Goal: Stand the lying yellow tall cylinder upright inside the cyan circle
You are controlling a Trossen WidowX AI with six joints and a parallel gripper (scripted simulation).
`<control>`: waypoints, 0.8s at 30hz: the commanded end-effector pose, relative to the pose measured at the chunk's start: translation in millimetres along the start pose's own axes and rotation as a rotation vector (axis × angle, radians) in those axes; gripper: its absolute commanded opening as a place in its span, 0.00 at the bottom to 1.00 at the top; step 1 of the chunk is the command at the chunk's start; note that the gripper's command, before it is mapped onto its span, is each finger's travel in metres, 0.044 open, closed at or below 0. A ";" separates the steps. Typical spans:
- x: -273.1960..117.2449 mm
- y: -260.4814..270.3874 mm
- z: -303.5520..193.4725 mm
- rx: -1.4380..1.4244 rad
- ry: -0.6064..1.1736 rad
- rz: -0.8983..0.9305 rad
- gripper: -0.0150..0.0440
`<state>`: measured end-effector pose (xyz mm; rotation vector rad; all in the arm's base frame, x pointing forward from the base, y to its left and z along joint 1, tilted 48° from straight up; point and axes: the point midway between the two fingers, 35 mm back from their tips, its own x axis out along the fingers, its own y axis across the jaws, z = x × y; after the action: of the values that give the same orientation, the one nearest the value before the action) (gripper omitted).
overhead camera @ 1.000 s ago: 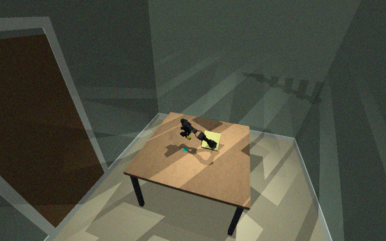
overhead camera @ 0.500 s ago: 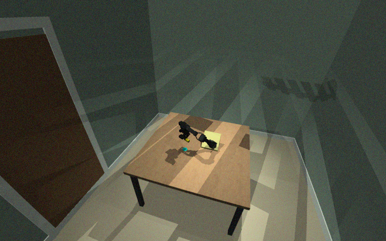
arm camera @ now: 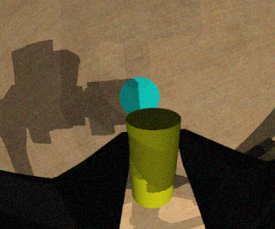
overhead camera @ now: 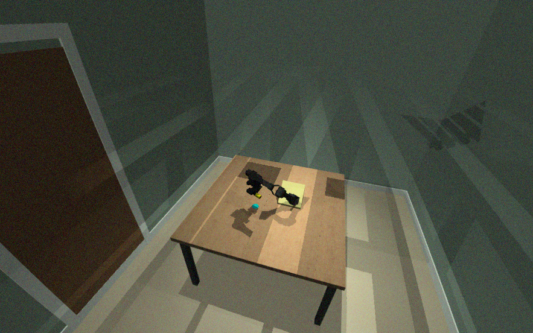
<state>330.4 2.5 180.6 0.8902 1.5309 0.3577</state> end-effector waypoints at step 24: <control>16.5 -7.2 -5.0 -0.036 -0.072 -0.137 0.43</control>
<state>325.7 8.7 167.4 0.7703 1.5029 0.2627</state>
